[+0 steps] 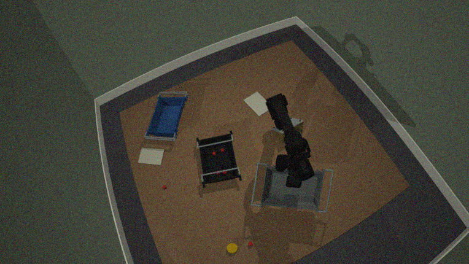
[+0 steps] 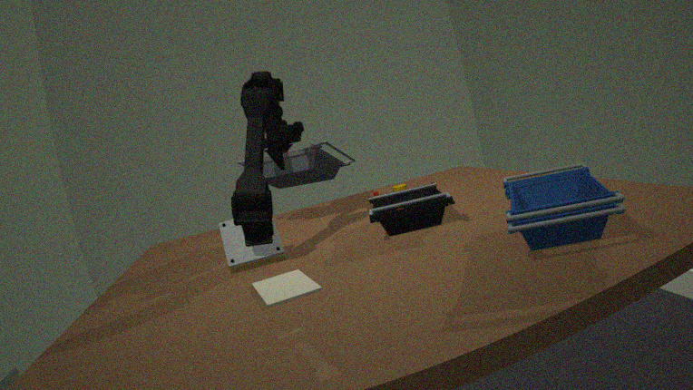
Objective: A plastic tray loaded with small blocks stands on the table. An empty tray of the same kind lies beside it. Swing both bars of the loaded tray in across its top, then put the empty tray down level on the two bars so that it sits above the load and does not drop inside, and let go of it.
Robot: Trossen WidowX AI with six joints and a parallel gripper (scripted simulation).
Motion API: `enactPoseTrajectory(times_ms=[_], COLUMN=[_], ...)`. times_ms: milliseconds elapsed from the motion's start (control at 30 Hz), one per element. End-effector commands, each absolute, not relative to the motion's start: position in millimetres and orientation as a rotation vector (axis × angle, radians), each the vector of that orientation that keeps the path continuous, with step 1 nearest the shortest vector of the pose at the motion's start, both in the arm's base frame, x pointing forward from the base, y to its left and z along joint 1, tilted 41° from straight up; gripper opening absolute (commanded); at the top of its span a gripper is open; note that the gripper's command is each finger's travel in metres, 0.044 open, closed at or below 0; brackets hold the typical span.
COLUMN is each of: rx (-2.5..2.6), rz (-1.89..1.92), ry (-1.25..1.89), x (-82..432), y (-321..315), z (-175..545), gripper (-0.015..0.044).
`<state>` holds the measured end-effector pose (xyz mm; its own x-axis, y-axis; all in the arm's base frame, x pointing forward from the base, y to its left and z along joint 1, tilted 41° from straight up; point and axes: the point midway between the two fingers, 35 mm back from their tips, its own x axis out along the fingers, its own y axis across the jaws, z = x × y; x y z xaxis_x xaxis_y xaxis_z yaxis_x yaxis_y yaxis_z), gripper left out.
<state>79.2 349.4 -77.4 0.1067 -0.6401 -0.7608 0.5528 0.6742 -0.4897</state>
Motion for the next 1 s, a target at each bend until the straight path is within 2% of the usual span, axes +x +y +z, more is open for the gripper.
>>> enactPoseTrajectory(times_ms=[0,967], rx=[-0.028,0.385], rz=[-0.89,-1.101], ry=[1.155,0.939], x=[94.5,222.8], y=[350.9,288.1], z=[-63.1,30.3], gripper=[0.0,0.0])
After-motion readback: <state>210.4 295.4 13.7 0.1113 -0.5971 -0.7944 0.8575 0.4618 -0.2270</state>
